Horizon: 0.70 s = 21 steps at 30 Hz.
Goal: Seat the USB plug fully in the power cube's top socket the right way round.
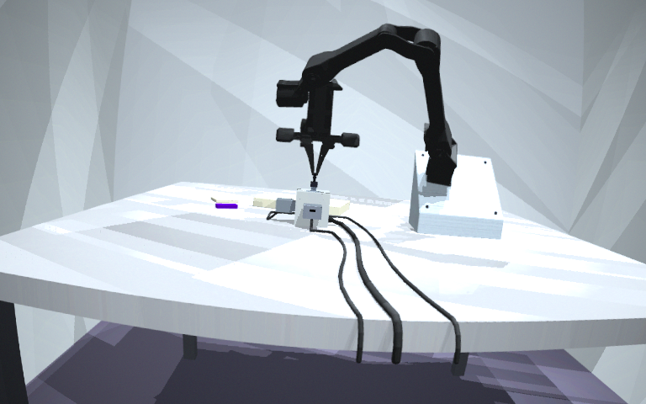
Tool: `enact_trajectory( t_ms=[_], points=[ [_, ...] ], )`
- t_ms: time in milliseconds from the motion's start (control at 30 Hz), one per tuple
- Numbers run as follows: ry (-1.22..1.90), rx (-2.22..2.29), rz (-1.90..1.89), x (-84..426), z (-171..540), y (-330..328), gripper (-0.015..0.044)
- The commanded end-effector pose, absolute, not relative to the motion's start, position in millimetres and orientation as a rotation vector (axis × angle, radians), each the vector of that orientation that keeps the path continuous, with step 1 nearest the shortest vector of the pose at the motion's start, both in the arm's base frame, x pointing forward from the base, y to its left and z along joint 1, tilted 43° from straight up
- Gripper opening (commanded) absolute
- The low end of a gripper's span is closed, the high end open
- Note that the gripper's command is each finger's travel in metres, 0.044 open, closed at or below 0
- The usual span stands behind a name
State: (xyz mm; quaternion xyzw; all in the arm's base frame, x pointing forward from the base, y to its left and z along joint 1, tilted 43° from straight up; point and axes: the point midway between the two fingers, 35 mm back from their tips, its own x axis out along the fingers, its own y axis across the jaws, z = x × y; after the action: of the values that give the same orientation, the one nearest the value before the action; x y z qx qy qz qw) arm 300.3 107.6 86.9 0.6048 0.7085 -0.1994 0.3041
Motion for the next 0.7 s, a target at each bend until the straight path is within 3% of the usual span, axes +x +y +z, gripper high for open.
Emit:
enact_trajectory(
  t_ms=[0,667],
  points=[
    [1.879,1.608,-0.529,300.3,86.6,108.4,0.0],
    [1.879,1.608,-0.529,300.1,84.9,110.0,0.0]
  ],
)
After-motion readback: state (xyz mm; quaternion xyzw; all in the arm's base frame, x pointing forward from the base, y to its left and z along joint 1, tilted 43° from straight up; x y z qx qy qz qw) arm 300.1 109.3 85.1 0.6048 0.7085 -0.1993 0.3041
